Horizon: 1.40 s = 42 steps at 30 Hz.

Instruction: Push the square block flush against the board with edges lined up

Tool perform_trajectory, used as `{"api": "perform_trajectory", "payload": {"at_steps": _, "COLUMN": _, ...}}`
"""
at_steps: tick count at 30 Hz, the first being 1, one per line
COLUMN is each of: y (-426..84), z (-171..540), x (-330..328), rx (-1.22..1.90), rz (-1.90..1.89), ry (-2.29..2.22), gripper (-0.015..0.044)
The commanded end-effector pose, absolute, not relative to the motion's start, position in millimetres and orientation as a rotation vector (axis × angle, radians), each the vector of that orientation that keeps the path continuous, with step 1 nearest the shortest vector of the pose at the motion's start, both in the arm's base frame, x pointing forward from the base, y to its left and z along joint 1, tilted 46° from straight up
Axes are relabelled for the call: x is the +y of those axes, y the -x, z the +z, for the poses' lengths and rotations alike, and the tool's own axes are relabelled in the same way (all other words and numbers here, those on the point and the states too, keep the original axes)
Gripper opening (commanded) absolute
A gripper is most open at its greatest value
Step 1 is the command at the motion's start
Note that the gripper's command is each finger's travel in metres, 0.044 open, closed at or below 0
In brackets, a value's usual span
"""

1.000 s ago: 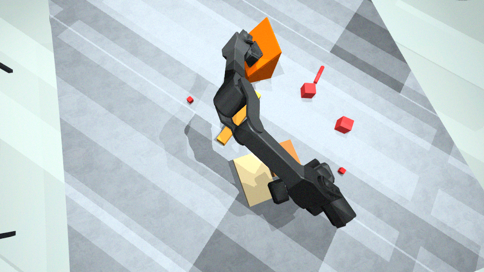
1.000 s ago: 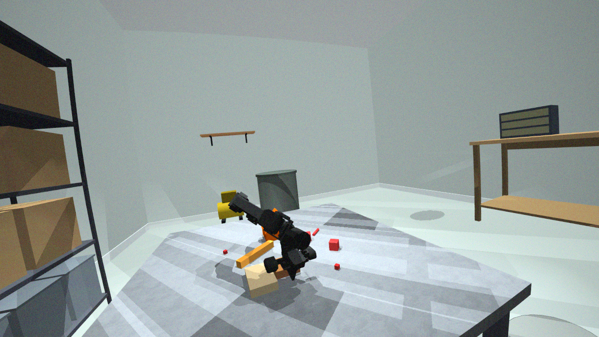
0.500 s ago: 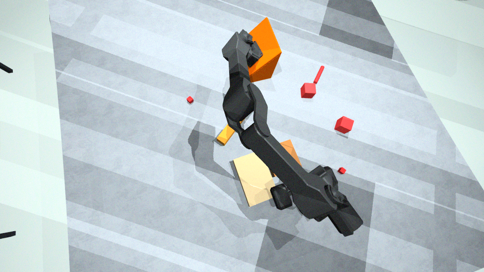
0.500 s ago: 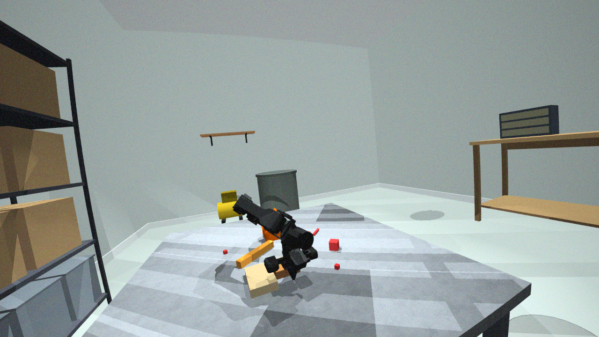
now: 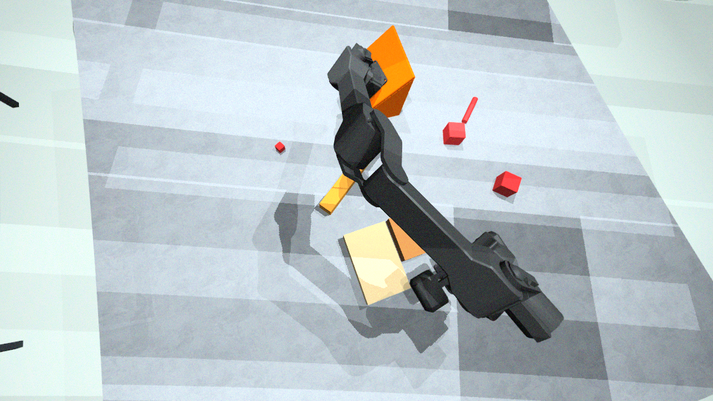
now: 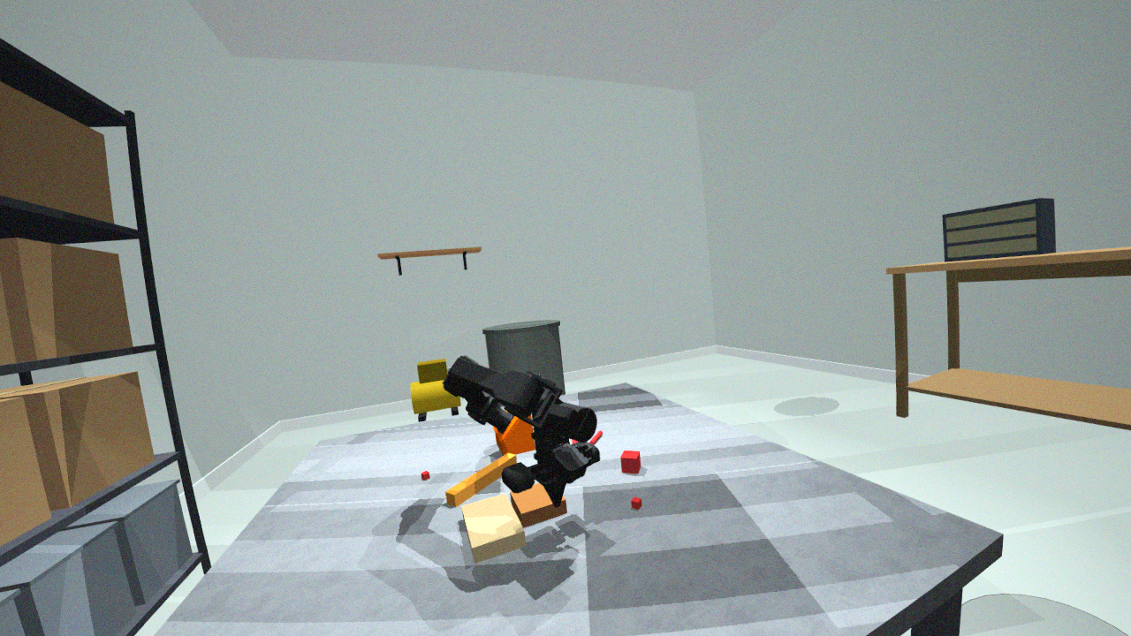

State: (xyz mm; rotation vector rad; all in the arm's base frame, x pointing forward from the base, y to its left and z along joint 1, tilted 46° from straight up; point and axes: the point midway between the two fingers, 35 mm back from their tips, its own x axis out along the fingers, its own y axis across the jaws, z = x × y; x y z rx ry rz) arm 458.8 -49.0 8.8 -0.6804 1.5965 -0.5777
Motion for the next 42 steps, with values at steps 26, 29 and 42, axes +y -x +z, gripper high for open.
{"api": "perform_trajectory", "payload": {"at_steps": 26, "y": -398.2, "z": -21.3, "x": -0.6, "rx": 1.833, "rz": 0.295, "ry": 1.394, "gripper": 0.0}}
{"api": "perform_trajectory", "payload": {"at_steps": 29, "y": -390.3, "z": -24.4, "x": 2.7, "rx": 1.842, "rz": 0.396, "ry": 1.464, "gripper": 0.0}}
{"api": "perform_trajectory", "payload": {"at_steps": 42, "y": -366.9, "z": -32.6, "x": 10.9, "rx": 1.846, "rz": 0.692, "ry": 1.657, "gripper": 0.0}}
